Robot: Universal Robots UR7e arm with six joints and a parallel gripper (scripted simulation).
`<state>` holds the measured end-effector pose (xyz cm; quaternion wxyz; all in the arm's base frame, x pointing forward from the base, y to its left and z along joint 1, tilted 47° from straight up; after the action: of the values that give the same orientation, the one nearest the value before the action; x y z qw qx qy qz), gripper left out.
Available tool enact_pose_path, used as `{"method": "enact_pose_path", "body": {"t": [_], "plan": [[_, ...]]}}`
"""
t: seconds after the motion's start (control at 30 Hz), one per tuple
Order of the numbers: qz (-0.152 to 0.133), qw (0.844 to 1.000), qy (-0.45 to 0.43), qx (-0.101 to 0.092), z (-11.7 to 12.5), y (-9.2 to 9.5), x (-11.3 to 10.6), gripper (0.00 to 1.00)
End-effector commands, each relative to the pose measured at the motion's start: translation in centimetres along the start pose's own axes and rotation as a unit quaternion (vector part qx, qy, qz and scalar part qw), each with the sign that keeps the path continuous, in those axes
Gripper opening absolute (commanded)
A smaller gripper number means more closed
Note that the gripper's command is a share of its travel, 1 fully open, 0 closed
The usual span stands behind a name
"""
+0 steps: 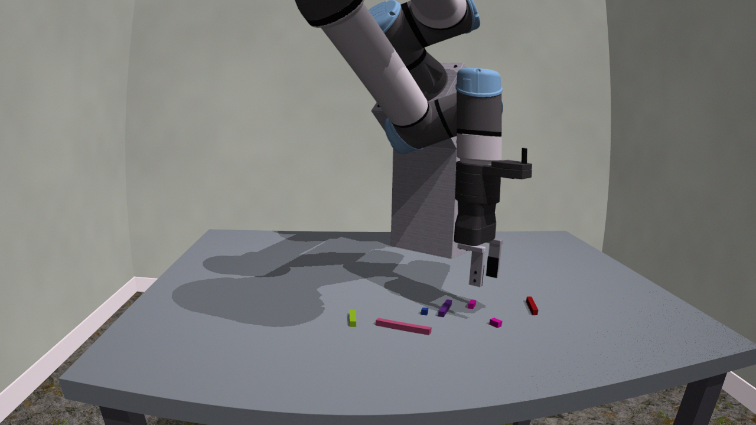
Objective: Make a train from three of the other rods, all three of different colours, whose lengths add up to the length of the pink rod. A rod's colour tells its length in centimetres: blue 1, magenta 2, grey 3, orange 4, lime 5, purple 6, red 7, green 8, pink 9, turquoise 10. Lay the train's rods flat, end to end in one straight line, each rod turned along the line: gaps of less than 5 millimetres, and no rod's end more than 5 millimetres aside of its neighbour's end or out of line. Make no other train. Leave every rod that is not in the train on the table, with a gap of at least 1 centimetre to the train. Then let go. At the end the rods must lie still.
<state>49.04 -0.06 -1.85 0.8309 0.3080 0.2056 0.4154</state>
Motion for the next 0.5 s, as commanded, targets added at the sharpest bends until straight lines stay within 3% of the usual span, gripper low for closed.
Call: {"method": "enact_pose_path", "body": {"t": [0.0, 0.47], "plan": [[0.000, 1.000, -0.008, -0.001, 0.14, 0.03, 0.01, 1.00], [0.000, 0.997, -0.079, 0.000, 0.67, 0.09, -0.37, 1.00]]}}
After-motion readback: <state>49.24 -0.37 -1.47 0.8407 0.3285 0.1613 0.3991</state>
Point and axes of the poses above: the point where the finger pads meet when closed, its own y axis back along the fingers, its own z axis across the jaws, x = y × z, the point moved 3 cm from there along y, back along the fingers, and after that the axes turned 9 degrees about y, right-handed, at the moved point
